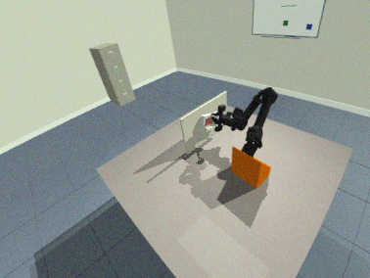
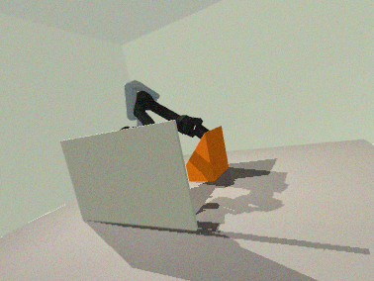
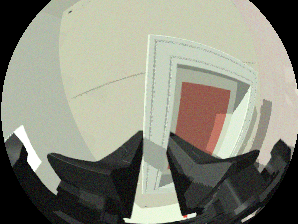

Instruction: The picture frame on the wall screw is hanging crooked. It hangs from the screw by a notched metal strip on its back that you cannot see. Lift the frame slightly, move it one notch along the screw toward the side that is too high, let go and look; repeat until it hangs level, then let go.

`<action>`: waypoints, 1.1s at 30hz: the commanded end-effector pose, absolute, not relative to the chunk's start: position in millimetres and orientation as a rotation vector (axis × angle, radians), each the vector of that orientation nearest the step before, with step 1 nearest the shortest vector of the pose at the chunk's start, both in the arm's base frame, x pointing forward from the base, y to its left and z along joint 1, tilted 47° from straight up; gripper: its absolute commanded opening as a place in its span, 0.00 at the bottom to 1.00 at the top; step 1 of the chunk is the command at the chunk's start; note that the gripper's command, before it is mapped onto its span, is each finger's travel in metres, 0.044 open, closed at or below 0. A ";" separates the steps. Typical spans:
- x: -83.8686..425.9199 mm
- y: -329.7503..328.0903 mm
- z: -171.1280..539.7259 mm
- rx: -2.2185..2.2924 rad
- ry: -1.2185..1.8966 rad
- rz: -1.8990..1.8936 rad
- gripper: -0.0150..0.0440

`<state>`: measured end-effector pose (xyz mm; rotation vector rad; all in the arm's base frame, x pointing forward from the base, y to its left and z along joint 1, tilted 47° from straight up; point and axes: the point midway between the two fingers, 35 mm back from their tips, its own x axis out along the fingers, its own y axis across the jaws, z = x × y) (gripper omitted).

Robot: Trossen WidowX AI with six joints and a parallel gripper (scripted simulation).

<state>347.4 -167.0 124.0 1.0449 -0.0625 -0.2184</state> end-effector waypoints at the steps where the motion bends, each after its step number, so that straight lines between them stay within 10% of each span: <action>1: 348.0 -165.3 125.5 1.049 -0.065 -0.209 0.25; 33: 347.1 -168.4 119.9 1.039 -0.063 -0.214 0.25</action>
